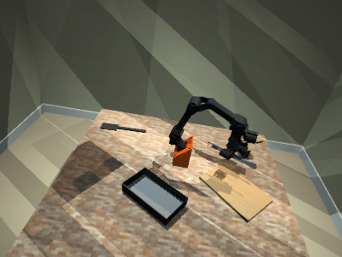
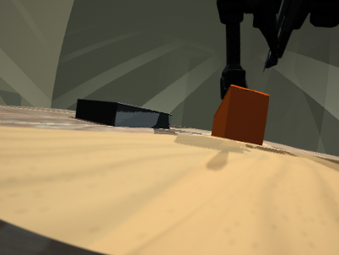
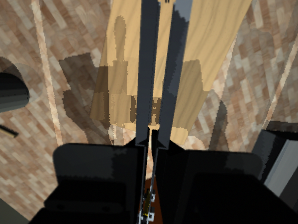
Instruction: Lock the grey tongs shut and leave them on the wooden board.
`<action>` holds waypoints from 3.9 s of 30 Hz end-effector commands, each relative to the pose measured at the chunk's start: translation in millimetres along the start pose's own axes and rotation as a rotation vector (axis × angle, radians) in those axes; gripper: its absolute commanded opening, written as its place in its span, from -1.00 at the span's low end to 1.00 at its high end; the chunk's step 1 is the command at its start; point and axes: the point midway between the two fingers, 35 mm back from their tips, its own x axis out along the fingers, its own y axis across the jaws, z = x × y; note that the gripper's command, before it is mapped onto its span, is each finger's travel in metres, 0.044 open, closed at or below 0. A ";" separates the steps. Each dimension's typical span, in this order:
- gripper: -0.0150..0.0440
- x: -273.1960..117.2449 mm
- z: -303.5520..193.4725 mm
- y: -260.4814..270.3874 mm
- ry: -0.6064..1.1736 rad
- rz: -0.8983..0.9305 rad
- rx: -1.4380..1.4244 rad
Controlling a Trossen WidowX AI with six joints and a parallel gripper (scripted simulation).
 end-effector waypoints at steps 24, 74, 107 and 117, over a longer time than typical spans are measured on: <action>-1.00 43.7 3.9 0.9 -0.001 0.002 0.001; -0.20 103.9 -2.8 0.7 0.006 0.006 0.006; 1.00 -9.5 -148.0 38.5 0.011 0.005 -0.007; 1.00 -60.0 -145.7 37.0 -0.006 0.001 -0.021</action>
